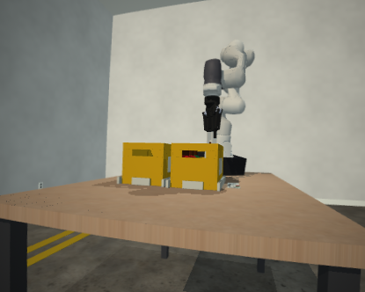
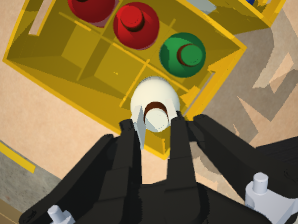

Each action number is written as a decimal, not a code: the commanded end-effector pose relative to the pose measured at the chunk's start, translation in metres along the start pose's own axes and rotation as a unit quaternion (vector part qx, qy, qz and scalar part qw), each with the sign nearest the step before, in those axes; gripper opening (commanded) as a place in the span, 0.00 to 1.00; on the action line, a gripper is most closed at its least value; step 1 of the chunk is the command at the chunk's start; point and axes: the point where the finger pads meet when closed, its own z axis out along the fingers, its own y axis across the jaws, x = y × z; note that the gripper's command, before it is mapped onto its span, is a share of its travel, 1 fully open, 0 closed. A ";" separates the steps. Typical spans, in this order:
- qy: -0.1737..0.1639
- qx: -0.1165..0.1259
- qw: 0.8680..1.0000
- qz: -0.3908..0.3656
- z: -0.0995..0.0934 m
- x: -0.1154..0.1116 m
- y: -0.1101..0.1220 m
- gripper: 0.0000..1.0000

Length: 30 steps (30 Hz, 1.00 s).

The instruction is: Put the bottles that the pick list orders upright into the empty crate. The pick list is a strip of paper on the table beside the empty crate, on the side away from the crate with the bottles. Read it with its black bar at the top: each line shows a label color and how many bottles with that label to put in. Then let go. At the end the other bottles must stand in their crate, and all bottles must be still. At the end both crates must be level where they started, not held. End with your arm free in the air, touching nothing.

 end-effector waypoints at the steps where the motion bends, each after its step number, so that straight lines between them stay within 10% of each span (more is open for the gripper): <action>1: 0.007 0.004 1.000 -0.003 0.001 0.004 -0.004 0.00; 30: 0.007 0.004 1.000 -0.003 0.008 0.003 -0.003 0.00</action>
